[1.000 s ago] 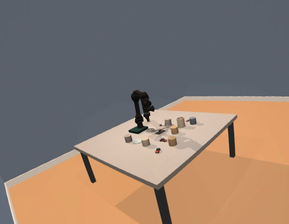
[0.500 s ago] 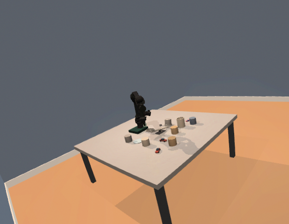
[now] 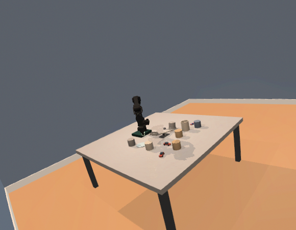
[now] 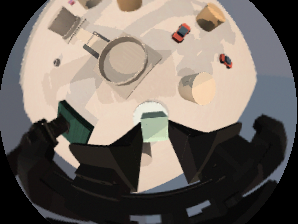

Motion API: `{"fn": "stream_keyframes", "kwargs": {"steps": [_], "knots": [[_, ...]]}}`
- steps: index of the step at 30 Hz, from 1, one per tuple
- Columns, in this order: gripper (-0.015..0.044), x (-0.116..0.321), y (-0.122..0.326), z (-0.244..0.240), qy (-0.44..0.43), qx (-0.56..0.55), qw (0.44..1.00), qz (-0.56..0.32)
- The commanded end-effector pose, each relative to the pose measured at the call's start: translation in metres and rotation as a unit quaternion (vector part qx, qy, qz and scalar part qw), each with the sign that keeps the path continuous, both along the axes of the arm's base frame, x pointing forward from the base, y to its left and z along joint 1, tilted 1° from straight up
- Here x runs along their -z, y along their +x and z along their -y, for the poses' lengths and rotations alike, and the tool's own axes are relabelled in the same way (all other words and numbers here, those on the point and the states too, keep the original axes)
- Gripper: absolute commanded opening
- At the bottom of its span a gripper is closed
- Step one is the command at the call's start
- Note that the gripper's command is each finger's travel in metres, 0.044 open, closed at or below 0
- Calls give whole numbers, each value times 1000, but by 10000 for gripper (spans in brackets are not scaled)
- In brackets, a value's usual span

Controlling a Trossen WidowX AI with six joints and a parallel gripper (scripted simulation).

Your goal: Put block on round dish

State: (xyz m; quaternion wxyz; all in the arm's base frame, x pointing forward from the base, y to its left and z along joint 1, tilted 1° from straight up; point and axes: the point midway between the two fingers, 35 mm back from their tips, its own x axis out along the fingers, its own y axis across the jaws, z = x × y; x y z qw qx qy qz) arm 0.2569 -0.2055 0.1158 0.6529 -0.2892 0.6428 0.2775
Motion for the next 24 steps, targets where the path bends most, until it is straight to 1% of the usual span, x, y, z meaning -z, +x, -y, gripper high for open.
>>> {"fn": "stream_keyframes", "kwargs": {"steps": [1,8,14,24], "knots": [[0,12,-9,11,1,-2,1000,-5],[0,29,-26,29,0,-4,1000,-5],[0,36,-26,30,0,-4,1000,-5],[0,71,-26,30,0,-4,1000,-5]]}}
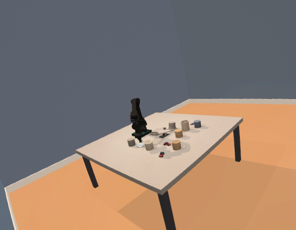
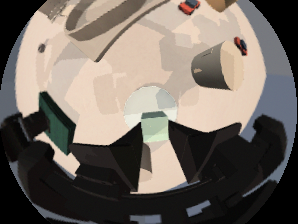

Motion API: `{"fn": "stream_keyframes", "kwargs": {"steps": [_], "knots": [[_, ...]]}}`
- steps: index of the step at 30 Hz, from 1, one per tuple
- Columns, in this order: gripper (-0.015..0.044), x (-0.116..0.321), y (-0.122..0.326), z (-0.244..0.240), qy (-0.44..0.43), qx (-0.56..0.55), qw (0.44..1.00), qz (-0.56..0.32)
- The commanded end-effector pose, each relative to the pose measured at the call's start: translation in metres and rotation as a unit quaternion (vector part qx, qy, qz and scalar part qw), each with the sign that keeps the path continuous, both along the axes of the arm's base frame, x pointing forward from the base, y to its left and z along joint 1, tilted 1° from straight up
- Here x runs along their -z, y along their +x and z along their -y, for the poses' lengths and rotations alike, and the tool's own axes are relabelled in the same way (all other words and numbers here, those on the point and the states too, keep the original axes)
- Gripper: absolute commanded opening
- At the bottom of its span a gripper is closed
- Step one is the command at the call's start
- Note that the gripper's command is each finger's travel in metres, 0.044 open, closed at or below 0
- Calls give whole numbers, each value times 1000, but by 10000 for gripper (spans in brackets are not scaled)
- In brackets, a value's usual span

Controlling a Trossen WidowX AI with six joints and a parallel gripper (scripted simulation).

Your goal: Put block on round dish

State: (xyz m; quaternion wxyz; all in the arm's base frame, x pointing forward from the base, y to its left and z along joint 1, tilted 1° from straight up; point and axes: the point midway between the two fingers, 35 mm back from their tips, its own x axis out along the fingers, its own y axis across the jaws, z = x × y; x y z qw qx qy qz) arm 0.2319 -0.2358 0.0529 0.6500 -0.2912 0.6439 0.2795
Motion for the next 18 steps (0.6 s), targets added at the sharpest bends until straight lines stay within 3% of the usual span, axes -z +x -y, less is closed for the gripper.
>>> {"fn": "stream_keyframes", "kwargs": {"steps": [1,18], "knots": [[0,8,-1,0,1,-1,1000,-3],[0,29,-1,0,2,-1,1000,-3]]}}
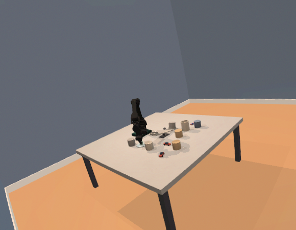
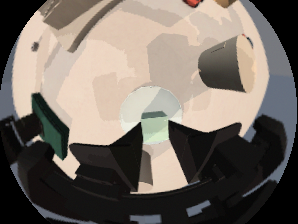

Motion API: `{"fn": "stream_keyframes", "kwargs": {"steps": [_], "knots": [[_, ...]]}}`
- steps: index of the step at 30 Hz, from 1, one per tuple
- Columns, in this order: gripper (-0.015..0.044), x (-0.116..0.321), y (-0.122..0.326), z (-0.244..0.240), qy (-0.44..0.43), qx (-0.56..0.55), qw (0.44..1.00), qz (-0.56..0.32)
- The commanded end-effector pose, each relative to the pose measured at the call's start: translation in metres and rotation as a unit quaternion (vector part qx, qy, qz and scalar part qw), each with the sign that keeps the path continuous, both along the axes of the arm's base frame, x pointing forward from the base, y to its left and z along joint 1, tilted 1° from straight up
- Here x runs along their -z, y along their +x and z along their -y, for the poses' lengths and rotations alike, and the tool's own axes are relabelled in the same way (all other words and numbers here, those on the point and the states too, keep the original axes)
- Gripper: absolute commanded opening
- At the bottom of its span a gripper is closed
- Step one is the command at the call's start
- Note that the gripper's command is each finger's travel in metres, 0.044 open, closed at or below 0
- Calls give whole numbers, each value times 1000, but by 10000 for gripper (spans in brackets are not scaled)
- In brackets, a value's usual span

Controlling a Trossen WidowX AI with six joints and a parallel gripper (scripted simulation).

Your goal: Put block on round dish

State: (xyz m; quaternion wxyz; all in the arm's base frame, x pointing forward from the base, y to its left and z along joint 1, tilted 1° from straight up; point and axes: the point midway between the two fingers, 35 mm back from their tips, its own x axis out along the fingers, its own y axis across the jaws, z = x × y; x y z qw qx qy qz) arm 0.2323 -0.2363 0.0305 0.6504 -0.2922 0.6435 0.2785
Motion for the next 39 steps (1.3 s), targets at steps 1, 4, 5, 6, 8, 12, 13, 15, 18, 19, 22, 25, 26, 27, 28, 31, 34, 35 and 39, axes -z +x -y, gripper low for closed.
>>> {"fn": "stream_keyframes", "kwargs": {"steps": [1,4,5,6,8,12,13,15,18,19,22,25,26,27,28,31,34,35,39], "knots": [[0,7,-1,-1,3,-1,1000,-4],[79,1,0,0,0,0,1000,0],[105,1,0,0,0,0,1000,0],[131,1,0,0,0,0,1000,0],[184,1,0,0,0,0,1000,0],[289,1,0,0,0,0,1000,0],[315,1,0,0,0,0,1000,0],[367,1,0,0,0,0,1000,0],[440,-6,0,0,1,0,1000,-1],[440,-15,0,0,1,0,1000,-1],[440,-48,-1,0,2,-1,1000,-3],[440,-56,-2,-1,2,-1,1000,-4],[440,-56,-2,-1,2,-1,1000,-4],[440,-57,-2,-1,2,-1,1000,-4],[440,-63,-2,-1,2,-1,1000,-3],[440,-92,-2,-2,2,0,1000,-2],[440,-99,-3,-3,2,0,1000,-2],[440,-99,-3,-3,2,0,1000,-2],[440,-99,-3,-3,2,0,1000,-2]]}}
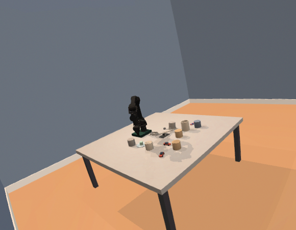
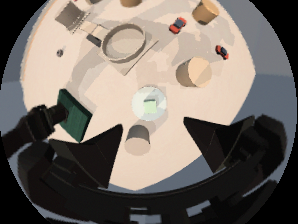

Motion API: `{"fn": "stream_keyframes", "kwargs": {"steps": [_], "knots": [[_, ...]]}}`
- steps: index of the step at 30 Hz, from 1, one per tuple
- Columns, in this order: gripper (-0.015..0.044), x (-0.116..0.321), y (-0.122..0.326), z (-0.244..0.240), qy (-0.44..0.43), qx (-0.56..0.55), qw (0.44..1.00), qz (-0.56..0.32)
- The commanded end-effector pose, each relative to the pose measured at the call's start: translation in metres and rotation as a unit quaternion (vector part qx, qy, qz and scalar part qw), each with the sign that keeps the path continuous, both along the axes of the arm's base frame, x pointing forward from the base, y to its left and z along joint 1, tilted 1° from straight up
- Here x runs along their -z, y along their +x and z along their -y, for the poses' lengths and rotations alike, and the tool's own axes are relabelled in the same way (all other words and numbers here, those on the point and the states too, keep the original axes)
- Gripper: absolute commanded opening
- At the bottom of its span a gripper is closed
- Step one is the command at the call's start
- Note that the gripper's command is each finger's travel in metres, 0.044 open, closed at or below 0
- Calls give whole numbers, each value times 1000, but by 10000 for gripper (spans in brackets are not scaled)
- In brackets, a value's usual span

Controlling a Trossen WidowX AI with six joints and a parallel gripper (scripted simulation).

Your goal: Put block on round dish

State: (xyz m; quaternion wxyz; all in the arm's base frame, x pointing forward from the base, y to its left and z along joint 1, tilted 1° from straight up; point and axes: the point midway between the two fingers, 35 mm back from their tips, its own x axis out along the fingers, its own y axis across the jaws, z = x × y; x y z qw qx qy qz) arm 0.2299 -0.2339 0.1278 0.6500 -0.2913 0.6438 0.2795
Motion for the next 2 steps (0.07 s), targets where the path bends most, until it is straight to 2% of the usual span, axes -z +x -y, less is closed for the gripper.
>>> {"fn": "stream_keyframes", "kwargs": {"steps": [1,2], "knots": [[440,-1,-1,0,1,0,1000,-1],[440,-1,-1,0,1,0,1000,-1]]}}
